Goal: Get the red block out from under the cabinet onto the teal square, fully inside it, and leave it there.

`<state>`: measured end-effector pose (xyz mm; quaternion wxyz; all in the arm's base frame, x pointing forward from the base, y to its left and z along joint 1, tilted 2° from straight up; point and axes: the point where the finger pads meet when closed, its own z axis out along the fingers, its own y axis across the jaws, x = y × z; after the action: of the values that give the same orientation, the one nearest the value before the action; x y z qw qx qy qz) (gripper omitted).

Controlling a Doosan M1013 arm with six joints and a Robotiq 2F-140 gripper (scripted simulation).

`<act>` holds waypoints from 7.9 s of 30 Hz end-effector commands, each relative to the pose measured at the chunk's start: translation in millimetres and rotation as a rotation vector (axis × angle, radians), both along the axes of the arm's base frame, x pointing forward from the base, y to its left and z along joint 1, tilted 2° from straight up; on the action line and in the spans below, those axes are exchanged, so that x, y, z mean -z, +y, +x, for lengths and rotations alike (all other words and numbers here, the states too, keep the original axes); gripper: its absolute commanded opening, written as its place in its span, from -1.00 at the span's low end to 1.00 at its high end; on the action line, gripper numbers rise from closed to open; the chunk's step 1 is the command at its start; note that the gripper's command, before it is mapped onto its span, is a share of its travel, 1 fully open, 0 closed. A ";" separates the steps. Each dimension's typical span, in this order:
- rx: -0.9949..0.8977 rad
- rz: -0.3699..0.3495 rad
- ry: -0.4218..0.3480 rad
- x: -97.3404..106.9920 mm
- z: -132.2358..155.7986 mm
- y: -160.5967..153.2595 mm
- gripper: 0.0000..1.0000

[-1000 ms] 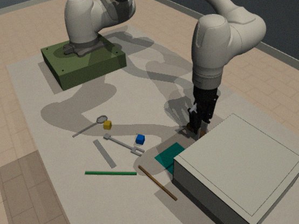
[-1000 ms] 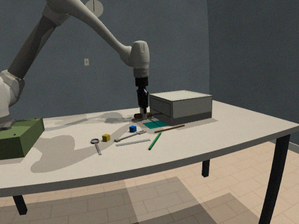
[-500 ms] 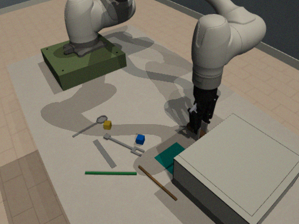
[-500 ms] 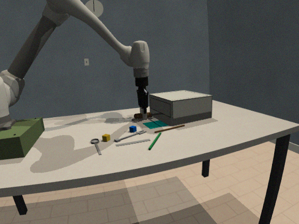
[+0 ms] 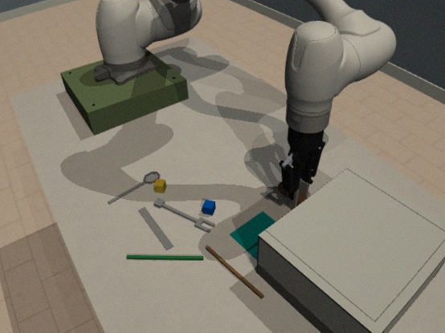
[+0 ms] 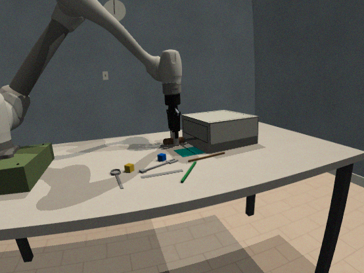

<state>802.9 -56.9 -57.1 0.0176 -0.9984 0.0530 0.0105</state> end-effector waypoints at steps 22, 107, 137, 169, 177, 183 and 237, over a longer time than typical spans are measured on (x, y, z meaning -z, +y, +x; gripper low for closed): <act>0.000 0.000 0.000 0.1 -0.8 -8.1 -1.00; 0.000 0.000 0.000 2.5 -8.8 -78.3 -1.00; 0.000 0.000 0.000 1.9 -33.2 -75.7 -1.00; 0.000 0.000 0.000 0.3 -102.3 -68.4 -1.00; 0.000 0.000 0.000 -0.1 -120.8 -66.5 -1.00; 0.000 0.000 0.000 -0.5 -139.5 -64.5 -1.00; 0.000 0.000 0.000 -2.8 -238.6 -54.0 -1.00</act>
<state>565.8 -111.1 -54.4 0.0176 -0.9984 0.0531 0.0105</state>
